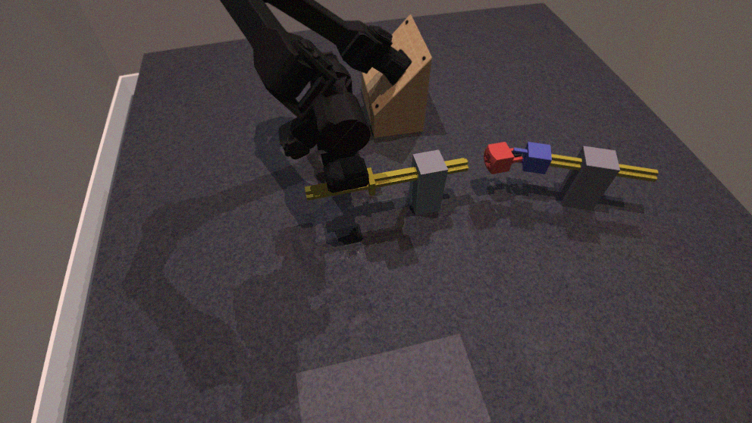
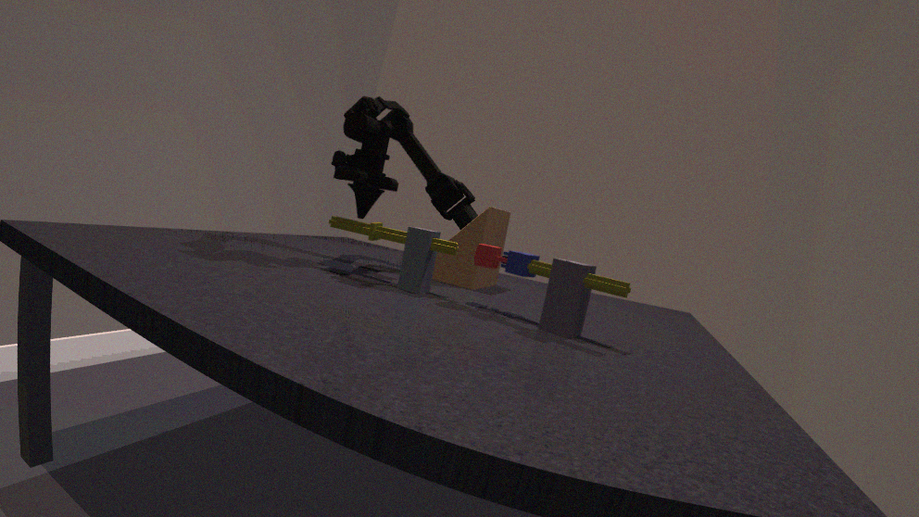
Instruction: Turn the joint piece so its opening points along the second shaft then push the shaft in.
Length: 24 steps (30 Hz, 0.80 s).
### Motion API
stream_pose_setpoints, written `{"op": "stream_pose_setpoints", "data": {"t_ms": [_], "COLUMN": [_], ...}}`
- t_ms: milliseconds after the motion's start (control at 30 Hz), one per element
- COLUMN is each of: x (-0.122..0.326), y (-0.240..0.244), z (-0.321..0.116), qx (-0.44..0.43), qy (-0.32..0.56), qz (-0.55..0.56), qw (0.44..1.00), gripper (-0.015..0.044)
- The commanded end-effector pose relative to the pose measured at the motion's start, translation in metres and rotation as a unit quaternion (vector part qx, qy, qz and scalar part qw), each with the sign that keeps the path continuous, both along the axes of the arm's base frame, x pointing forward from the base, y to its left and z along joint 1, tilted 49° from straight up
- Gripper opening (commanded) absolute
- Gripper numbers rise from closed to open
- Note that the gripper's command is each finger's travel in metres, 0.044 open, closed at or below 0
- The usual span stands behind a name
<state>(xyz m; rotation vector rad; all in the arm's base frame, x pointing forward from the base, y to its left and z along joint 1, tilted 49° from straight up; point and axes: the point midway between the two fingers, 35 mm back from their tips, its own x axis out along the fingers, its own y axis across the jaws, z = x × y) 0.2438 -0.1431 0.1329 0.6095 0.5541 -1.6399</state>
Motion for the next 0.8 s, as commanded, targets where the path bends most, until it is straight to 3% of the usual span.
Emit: {"op": "stream_pose_setpoints", "data": {"t_ms": [0,567,767], "x": [0.003,0.014,0.014], "y": [0.007,0.052,0.070], "z": [0.007,0.045,0.061], "qx": [-0.002,0.030,0.037], "qy": [-0.001,0.169,0.234], "qz": [-0.003,0.188,0.259], "qw": [1.000,0.967,0.936], "gripper": [0.0000,0.0440,0.0440]}}
